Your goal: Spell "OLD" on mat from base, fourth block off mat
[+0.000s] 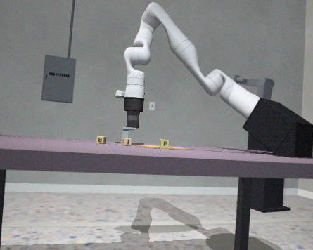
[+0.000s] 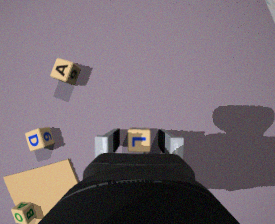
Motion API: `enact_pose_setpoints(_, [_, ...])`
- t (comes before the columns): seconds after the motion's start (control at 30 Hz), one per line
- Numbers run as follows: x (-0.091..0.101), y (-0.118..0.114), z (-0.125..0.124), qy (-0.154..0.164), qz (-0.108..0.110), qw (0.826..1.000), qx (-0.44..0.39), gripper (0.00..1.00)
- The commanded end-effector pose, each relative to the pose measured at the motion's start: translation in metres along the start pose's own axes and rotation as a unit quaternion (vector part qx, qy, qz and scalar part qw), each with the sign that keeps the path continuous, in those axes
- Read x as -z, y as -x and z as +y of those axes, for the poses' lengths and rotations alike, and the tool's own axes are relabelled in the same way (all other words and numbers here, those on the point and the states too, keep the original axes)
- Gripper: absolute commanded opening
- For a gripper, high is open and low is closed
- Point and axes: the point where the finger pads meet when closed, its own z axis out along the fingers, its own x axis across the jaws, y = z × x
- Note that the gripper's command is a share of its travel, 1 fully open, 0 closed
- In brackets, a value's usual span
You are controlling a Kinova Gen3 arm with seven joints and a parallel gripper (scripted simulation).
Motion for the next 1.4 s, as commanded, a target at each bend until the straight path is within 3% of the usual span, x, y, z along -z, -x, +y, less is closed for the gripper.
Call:
enact_pose_setpoints(0.0, [0.0005,0.0005,-0.0004,-0.001,0.000,1.000,0.000,1.00])
enact_pose_setpoints(0.3, [0.0005,0.0005,-0.0004,-0.001,0.000,1.000,0.000,1.00])
enact_pose_setpoints(0.33, [0.0005,0.0005,-0.0004,-0.001,0.000,1.000,0.000,0.79])
enact_pose_setpoints(0.87, [0.0005,0.0005,-0.0004,-0.001,0.000,1.000,0.000,0.79])
enact_pose_setpoints(0.9, [0.0005,0.0005,-0.0004,-0.001,0.000,1.000,0.000,0.49])
enact_pose_setpoints(1.37, [0.0005,0.0005,-0.0004,-0.001,0.000,1.000,0.000,0.49])
